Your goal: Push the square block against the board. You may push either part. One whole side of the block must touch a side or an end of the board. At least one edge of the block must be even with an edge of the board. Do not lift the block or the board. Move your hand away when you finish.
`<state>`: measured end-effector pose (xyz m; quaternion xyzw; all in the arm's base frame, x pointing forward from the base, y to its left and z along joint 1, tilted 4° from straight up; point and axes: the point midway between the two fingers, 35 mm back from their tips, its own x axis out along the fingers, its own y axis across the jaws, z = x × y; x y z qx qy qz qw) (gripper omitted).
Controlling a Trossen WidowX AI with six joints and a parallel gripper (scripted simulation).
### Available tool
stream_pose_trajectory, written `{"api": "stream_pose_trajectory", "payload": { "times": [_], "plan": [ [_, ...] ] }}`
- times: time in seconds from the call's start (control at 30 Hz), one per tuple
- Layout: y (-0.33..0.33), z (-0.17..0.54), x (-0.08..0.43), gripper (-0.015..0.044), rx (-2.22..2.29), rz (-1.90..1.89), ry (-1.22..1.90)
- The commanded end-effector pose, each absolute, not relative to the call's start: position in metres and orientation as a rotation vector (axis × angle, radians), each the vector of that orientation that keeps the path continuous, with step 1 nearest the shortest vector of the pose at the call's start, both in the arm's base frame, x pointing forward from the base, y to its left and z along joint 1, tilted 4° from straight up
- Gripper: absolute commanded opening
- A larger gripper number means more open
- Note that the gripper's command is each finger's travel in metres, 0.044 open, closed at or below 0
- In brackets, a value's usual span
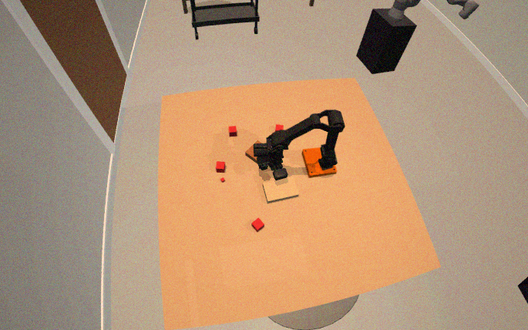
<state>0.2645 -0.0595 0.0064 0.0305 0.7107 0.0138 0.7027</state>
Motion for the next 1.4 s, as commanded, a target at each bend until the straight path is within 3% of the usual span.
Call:
{"api": "stream_pose_trajectory", "payload": {
  "times": [0.0, 1.37],
  "plan": [
    [-0.06, 0.006, 0.258, 0.0, 0.062, 0.03, 1.582],
    [-0.057, 0.004, 0.2, 0.0, 0.062, 0.03, 1.587]
  ]
}}
